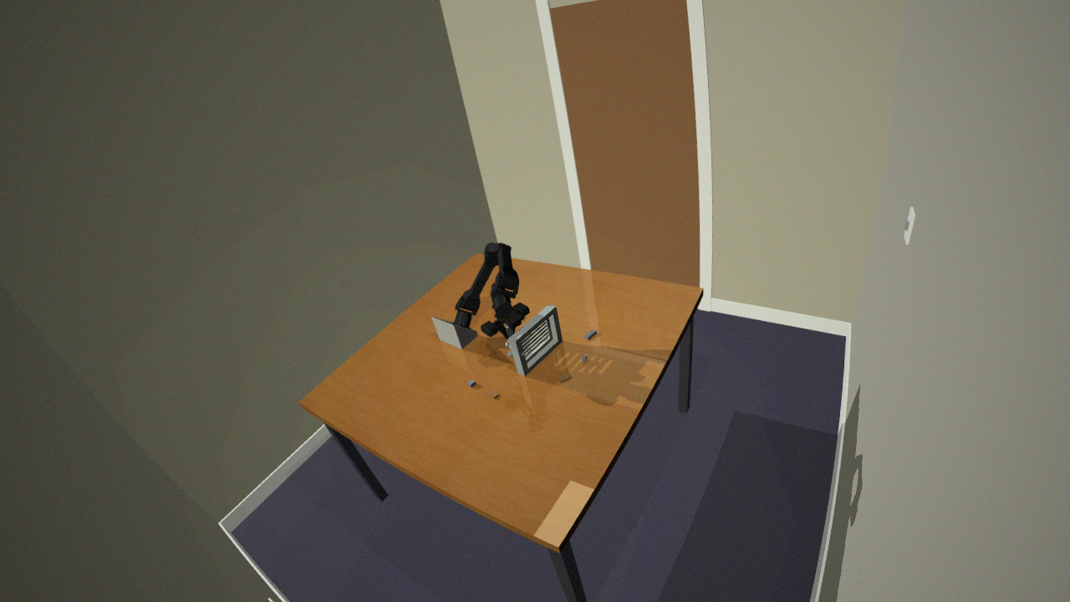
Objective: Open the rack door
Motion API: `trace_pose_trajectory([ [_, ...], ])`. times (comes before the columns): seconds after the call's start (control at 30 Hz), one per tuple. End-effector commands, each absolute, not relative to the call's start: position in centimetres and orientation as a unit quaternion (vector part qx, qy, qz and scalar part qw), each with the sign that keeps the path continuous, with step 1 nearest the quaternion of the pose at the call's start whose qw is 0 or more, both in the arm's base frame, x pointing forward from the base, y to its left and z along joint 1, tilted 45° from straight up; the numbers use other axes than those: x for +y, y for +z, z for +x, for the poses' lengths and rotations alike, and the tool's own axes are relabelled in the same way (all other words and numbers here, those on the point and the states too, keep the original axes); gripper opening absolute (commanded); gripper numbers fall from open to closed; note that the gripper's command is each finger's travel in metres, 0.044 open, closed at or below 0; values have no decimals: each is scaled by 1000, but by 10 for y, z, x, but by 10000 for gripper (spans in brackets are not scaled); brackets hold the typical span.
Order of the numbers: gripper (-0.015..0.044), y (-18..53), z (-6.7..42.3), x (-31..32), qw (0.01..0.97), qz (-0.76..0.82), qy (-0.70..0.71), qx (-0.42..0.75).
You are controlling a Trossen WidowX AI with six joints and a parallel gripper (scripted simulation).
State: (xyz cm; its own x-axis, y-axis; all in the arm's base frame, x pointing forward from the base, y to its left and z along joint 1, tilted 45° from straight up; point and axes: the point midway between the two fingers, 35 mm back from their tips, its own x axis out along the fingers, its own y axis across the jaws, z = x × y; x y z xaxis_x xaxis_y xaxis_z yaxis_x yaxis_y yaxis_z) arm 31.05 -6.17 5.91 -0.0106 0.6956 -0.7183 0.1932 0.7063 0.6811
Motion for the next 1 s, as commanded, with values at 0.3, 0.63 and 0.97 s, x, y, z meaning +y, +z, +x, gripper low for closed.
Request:
trace_pose_trajectory([
  [0.3, 21, 59, 311, -62, 494, 501, -16, 710],
  [0.63, 21, 59, 311, -62, 357, 606, -189, 685],
  [0.97, 21, 59, 311, -62, 198, 675, -350, 618],
])
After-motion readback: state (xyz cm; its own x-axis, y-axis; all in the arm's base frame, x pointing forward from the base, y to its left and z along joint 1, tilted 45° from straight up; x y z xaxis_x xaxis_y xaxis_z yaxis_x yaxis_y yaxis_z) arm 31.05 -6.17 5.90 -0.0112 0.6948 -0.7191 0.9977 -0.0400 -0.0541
